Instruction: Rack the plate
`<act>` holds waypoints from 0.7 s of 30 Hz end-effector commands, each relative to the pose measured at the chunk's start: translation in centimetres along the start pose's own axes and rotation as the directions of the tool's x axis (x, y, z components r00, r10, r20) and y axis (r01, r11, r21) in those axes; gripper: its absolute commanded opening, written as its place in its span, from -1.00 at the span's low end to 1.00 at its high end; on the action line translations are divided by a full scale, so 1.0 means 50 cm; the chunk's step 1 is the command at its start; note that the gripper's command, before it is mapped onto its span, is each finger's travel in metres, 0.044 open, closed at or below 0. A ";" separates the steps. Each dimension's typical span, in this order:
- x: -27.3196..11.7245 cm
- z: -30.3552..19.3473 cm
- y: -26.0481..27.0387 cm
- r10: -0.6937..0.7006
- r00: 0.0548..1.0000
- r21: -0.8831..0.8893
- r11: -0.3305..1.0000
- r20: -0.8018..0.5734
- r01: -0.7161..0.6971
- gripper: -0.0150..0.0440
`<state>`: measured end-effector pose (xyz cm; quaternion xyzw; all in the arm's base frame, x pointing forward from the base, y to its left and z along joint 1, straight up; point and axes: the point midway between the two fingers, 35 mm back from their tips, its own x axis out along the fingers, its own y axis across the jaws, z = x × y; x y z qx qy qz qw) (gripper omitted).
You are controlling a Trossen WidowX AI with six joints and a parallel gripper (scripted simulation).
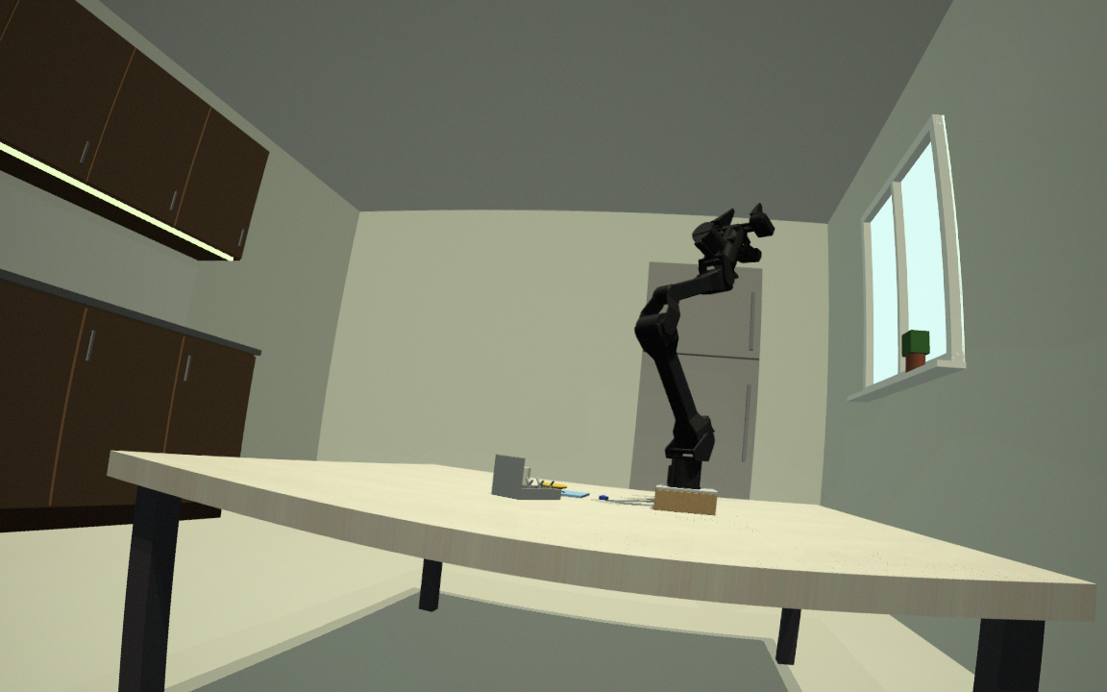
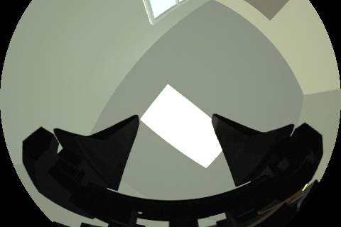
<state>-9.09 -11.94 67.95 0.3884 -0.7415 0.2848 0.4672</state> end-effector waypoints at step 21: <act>-0.020 0.196 -0.111 -0.153 0.945 0.512 0.859 0.289 -0.017 0.86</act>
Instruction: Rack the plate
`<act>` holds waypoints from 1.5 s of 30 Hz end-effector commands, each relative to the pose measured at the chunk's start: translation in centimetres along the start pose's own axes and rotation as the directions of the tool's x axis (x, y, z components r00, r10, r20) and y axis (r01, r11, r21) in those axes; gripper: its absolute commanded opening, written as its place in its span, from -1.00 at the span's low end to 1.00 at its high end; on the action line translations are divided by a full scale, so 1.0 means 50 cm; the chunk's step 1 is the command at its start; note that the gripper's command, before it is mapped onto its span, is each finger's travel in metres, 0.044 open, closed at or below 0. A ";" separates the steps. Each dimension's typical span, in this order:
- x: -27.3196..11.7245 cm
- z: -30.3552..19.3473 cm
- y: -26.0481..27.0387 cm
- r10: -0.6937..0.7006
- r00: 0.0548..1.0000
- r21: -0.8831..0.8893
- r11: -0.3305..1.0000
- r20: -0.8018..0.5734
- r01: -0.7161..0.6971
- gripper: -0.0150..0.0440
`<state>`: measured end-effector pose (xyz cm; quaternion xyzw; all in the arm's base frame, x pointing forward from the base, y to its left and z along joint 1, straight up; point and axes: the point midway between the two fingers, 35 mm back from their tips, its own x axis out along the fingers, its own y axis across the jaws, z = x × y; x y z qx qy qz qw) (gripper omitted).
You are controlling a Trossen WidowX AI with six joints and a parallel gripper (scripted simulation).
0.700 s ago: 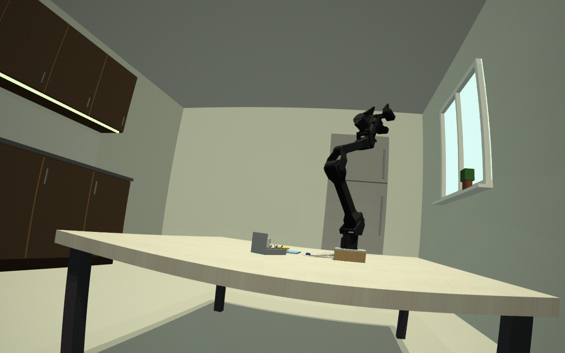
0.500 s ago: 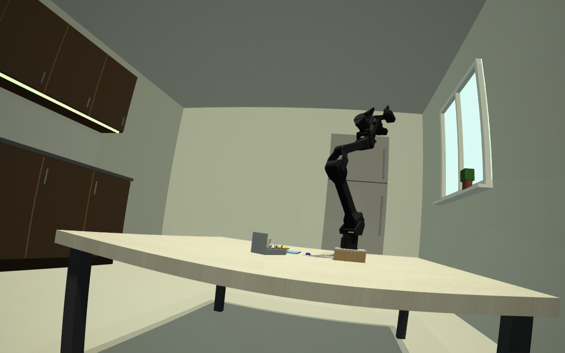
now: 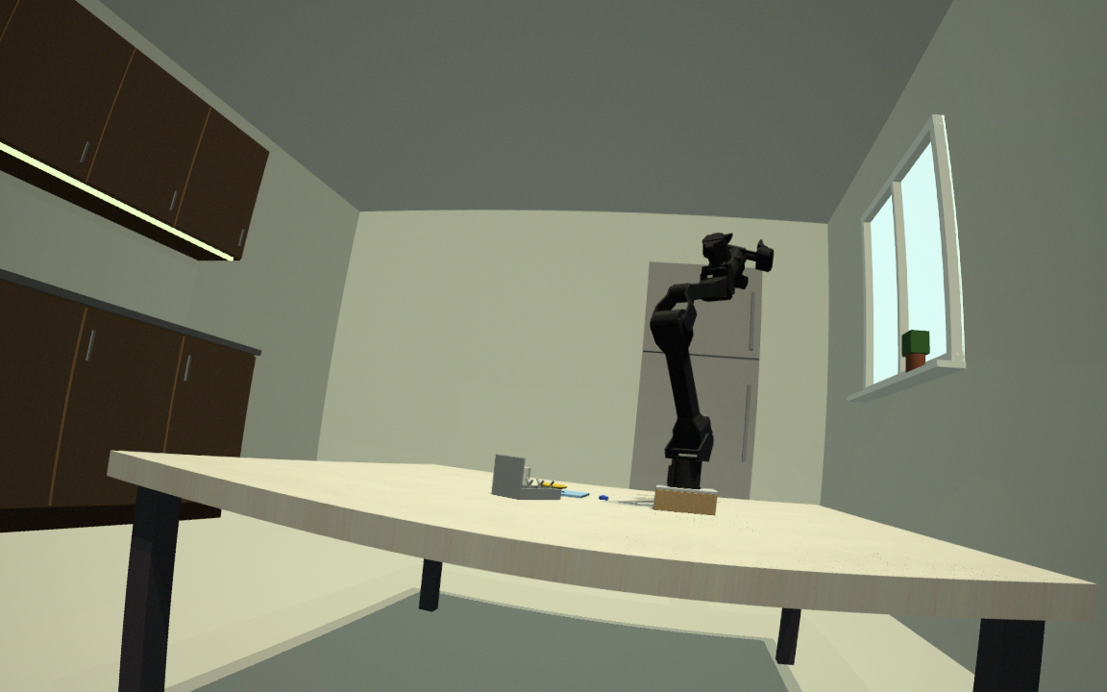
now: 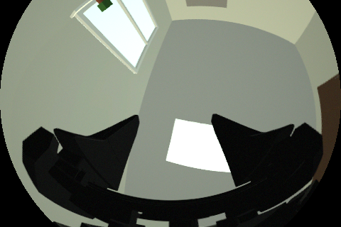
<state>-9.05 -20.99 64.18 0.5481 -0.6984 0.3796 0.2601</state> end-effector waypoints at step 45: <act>-0.134 0.450 -0.278 -0.332 0.709 0.717 0.605 0.622 -0.345 0.86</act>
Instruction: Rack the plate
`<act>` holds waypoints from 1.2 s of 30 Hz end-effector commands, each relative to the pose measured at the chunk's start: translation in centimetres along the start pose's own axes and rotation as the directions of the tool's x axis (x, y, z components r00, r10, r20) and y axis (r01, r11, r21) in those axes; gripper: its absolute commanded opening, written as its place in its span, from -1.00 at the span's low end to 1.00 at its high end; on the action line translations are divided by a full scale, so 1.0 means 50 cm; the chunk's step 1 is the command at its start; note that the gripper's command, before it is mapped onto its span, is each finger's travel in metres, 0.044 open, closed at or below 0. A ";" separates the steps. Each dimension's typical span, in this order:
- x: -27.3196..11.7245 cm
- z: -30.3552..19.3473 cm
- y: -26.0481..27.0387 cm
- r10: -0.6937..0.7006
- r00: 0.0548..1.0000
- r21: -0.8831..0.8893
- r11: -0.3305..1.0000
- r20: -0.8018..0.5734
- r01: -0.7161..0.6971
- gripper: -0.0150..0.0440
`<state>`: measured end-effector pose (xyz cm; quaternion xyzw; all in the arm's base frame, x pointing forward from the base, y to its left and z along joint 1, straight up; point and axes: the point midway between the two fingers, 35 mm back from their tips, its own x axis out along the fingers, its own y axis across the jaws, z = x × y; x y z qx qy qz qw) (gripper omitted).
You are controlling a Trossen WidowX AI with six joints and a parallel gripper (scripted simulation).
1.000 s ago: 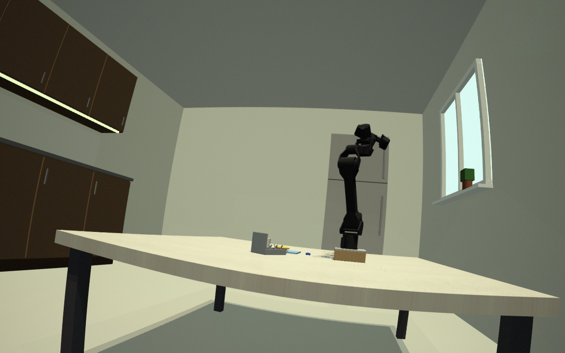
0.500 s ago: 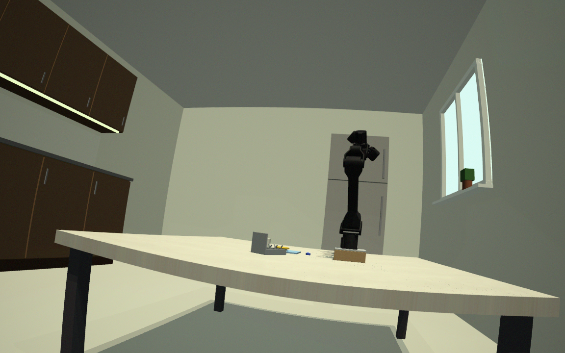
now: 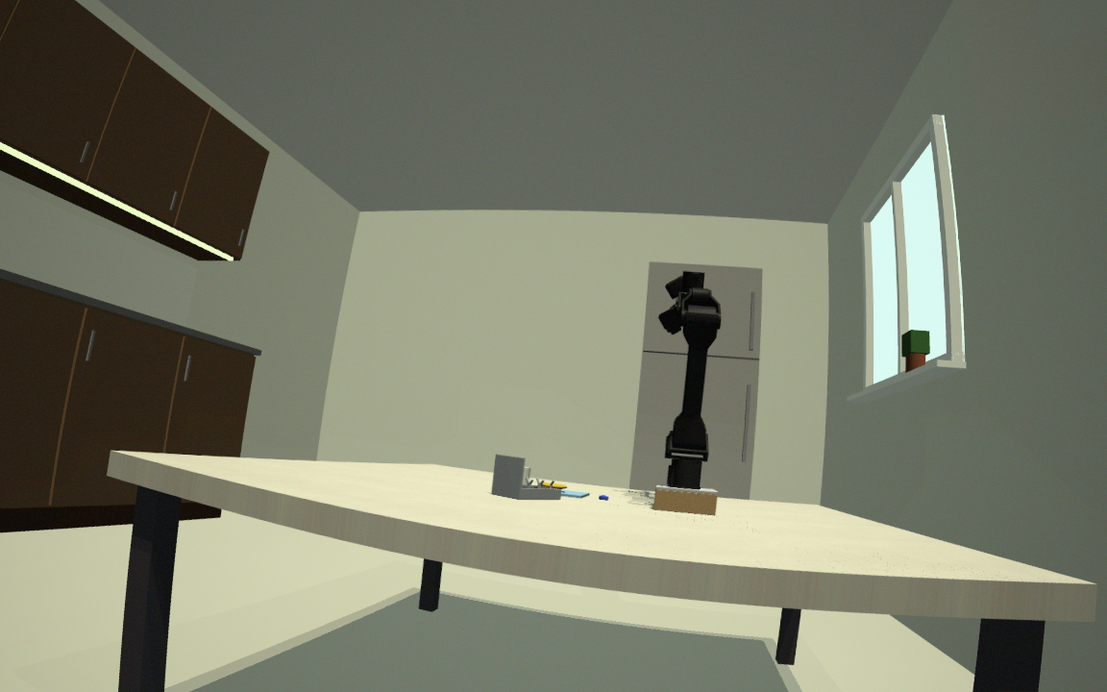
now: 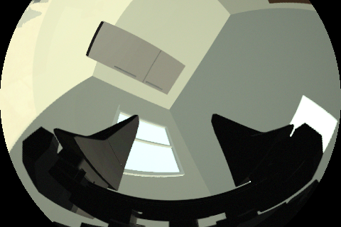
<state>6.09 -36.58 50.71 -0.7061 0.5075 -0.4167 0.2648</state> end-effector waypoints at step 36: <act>-0.172 0.630 0.113 0.321 0.542 0.315 0.547 0.777 -0.776 0.86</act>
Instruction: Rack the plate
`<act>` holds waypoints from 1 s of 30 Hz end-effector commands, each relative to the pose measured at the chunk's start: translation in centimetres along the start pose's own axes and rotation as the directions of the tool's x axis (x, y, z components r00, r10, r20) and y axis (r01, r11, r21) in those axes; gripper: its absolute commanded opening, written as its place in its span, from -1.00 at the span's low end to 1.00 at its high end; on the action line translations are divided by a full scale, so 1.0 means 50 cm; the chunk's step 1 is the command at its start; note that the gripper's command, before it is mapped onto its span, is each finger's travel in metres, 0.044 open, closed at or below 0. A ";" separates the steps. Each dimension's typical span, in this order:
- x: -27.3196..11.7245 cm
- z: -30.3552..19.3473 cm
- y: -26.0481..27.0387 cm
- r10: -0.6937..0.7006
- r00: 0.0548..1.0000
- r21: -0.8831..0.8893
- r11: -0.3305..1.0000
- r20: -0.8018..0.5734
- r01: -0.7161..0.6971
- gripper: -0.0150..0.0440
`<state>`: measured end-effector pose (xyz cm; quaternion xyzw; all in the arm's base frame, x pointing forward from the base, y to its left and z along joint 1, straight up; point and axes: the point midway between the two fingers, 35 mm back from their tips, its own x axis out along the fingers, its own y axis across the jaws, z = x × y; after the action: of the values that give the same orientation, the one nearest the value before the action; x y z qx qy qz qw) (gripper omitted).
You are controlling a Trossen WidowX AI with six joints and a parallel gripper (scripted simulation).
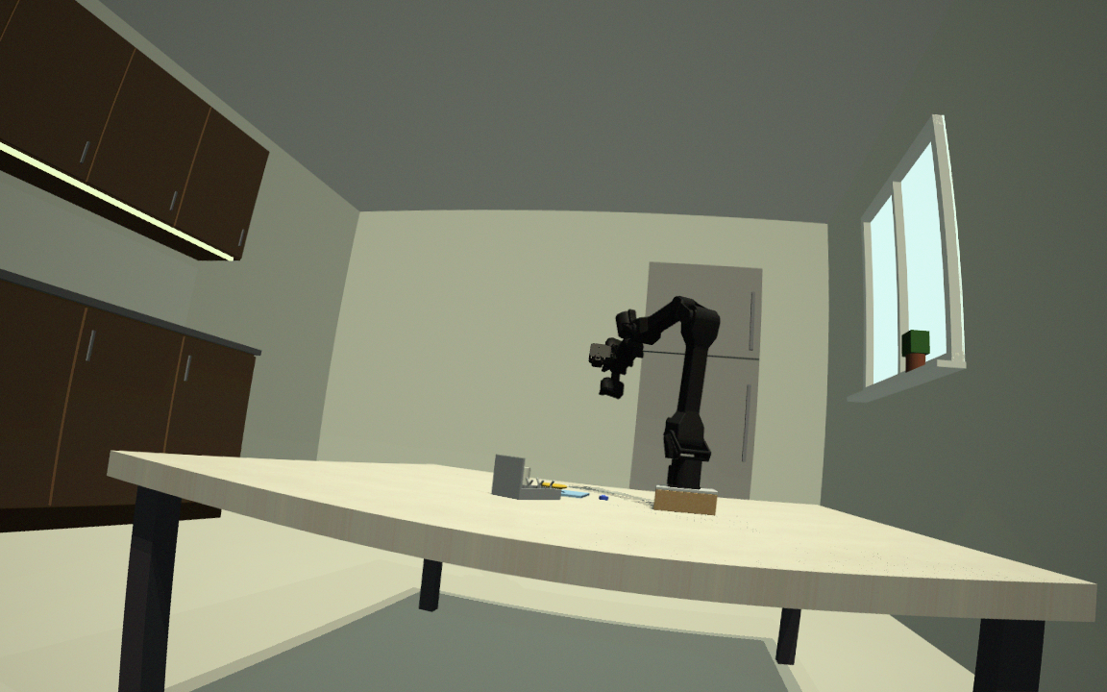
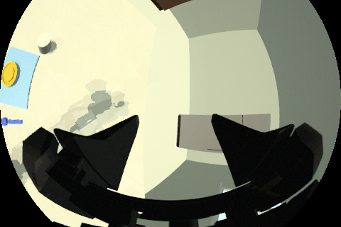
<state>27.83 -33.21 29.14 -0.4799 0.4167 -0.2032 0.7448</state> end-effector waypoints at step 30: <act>-0.097 0.282 0.573 0.812 0.581 0.367 0.556 -0.051 -0.746 0.86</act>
<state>34.57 -10.82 9.86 -0.1197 0.6010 0.0288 0.7897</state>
